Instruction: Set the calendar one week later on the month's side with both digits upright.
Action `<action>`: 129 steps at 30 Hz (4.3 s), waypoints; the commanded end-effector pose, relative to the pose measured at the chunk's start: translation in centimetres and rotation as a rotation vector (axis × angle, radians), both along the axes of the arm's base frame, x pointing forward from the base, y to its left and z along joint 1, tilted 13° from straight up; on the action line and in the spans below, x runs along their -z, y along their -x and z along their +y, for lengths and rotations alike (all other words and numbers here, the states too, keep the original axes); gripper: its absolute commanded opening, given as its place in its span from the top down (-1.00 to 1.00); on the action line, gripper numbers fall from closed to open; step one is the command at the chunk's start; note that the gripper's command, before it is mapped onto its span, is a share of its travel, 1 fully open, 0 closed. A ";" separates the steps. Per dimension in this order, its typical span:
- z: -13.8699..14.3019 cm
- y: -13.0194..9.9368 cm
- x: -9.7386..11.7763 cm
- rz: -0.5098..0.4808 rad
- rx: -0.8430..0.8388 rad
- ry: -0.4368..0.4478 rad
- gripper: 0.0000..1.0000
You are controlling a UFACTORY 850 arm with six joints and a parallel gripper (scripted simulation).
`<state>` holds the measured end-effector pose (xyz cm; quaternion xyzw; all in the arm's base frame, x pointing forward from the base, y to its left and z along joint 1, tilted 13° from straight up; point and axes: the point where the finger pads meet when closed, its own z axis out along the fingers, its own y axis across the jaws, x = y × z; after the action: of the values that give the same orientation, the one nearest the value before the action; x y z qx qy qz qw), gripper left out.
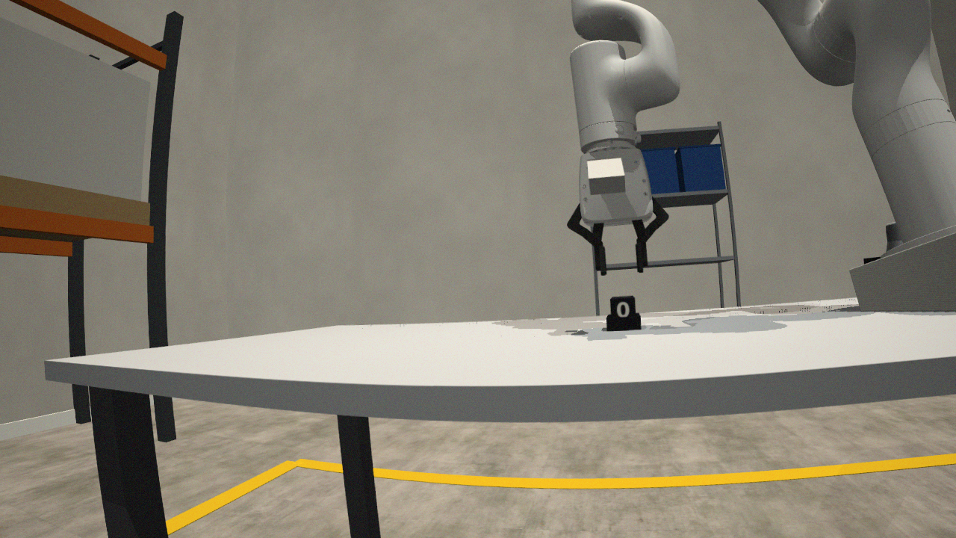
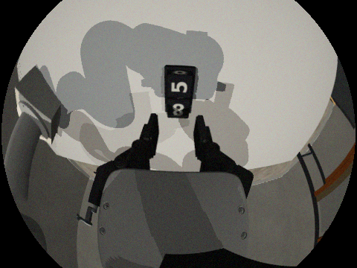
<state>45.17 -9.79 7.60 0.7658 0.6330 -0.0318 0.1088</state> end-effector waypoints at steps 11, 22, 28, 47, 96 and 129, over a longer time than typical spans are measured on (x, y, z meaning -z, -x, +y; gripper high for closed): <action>-0.4 -0.3 1.7 -0.005 0.000 0.003 0.01; -0.5 -0.3 2.2 -0.005 0.000 0.003 0.01; -0.5 -0.3 2.3 -0.005 0.000 0.003 0.01; -0.5 -0.3 2.3 -0.005 0.000 0.003 0.01; -0.5 -0.4 2.3 -0.005 0.000 0.003 0.01; -0.7 -0.5 3.1 -0.005 0.000 0.003 0.01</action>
<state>45.57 -10.42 4.89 0.7657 0.6329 -0.0314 0.1105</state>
